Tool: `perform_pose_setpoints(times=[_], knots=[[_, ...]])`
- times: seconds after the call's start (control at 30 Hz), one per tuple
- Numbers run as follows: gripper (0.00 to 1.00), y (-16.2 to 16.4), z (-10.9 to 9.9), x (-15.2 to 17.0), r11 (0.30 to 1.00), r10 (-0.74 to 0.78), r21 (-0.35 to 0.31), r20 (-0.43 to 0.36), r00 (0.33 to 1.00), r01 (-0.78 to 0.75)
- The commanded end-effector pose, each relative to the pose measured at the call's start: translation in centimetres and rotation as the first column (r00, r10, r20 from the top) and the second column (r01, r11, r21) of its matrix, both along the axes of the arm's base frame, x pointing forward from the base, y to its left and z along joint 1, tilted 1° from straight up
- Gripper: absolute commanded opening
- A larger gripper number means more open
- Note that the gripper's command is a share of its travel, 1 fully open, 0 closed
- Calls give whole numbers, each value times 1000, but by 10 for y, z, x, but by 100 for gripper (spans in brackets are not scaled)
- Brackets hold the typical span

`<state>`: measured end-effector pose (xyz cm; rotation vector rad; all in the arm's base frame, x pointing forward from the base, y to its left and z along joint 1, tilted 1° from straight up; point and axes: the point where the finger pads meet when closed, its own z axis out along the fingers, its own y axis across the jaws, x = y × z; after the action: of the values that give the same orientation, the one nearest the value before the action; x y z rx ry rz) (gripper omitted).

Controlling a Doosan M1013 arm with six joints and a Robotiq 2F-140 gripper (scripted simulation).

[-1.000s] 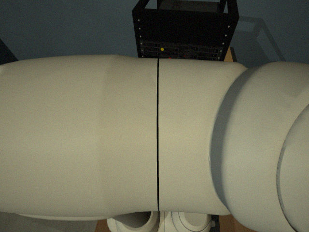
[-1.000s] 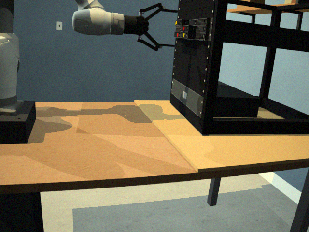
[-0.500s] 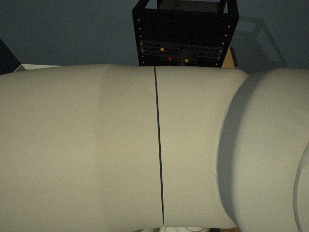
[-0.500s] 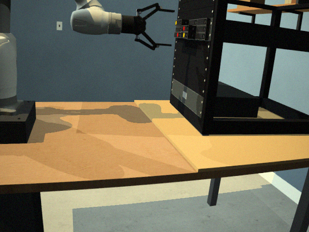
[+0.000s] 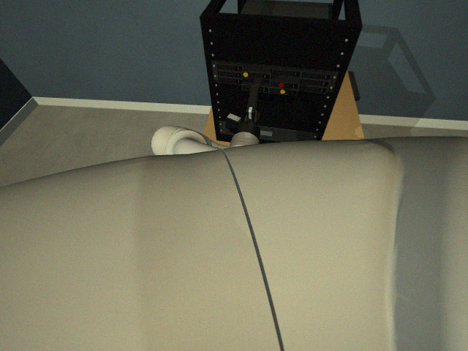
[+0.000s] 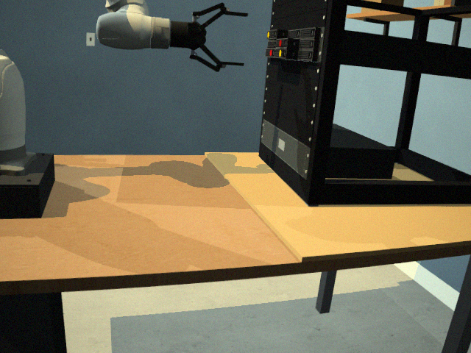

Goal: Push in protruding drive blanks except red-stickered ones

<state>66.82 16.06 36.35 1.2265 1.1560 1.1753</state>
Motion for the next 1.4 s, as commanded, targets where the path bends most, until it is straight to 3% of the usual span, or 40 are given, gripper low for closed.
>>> perform_pose_setpoints(times=[0.0, 0.33, 1.37], knots=[[100, 11, 2, -8, 1000, -6, -2, 1, 1000, 6], [100, 34, 4, -20, 1000, -6, -2, 1, 1000, 6], [100, 35, 4, -20, 1000, -6, -2, 1, 1000, 6]])
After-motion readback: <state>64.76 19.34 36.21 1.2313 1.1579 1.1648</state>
